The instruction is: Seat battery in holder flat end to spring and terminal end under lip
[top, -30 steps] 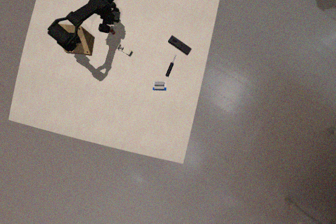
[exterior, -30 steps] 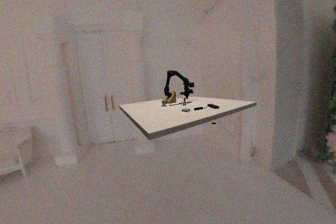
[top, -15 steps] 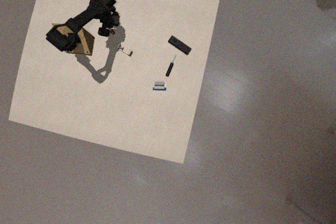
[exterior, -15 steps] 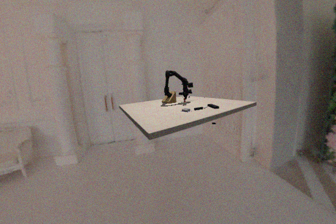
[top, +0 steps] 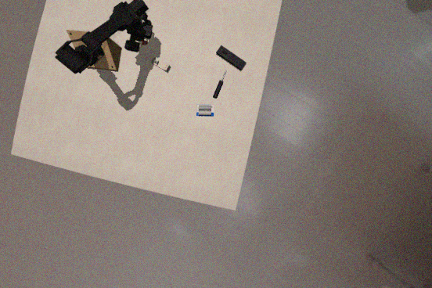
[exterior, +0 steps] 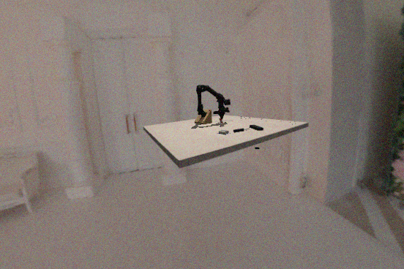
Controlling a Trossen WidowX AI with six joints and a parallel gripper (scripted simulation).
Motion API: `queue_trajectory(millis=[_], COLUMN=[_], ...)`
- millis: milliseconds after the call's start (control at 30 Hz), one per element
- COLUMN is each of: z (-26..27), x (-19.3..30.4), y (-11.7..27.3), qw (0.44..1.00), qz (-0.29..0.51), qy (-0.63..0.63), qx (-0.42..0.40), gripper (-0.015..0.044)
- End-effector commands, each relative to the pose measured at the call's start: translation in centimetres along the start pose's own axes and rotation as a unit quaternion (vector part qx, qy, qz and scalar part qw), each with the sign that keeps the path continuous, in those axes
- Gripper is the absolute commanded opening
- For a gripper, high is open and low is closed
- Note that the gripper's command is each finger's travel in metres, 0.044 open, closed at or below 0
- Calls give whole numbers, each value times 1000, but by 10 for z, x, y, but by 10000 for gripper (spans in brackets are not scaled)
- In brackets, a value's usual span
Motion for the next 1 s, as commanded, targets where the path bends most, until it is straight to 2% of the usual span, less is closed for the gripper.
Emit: queue_trajectory(millis=[0,467,767,967], z=[-10,-18,-18,-19], x=[4,5,5,6], y=[-3,-2,71,77], qw=[1000,1000,1000,1000], qz=[2,3,3,3], qy=[4,2,4,4], qx=[6,5,4,5], gripper=[0,0,0,0])
Point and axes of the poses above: the point midway between the two fingers, 35 mm back from their tips, its own y axis back along the fingers, its own z axis across the jaws, x = y × z, the point moved 2 cm from there along y, back along the fingers, and after that the axes turned 8 degrees about y, right-handed, at the moved point
